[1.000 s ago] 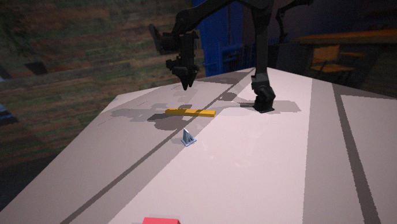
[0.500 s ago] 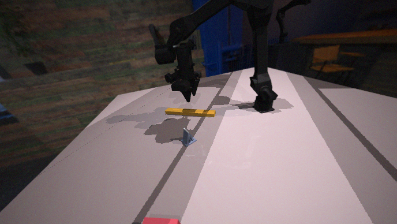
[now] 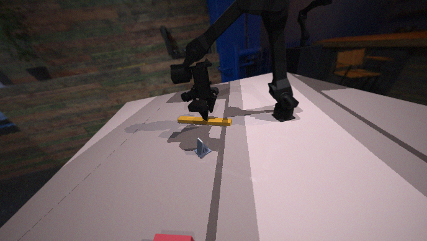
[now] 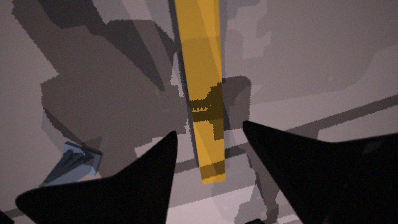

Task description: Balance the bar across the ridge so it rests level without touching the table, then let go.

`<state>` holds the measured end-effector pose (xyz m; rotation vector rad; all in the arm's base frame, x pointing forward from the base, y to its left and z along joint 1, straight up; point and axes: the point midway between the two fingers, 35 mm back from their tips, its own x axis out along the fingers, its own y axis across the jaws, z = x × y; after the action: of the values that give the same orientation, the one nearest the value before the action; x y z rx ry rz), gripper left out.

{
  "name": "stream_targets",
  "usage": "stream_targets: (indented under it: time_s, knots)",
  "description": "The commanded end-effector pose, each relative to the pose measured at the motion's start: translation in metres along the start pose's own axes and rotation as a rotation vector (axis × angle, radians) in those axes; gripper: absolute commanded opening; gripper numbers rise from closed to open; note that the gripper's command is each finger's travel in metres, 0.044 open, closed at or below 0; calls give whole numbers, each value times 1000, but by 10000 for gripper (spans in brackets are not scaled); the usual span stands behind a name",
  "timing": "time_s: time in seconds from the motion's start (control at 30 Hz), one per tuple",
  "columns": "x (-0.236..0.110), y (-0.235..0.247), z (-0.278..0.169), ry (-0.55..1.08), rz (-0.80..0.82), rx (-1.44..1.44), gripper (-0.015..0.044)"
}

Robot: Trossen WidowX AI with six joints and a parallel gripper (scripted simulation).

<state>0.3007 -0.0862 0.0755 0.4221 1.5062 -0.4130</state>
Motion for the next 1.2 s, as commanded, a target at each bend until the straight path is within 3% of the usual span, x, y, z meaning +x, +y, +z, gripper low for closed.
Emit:
stream_targets:
  time_s: [0.0, 0.53, 1.03, 1.17]
  knots:
    - [2, -1, 1, -6, -5, 4, 315]
    - [26, -1, 1, -6, -5, 4, 315]
    - [27, -1, 1, -6, -5, 4, 315]
    - [27, 0, 1, -5, 1, 0, 210]
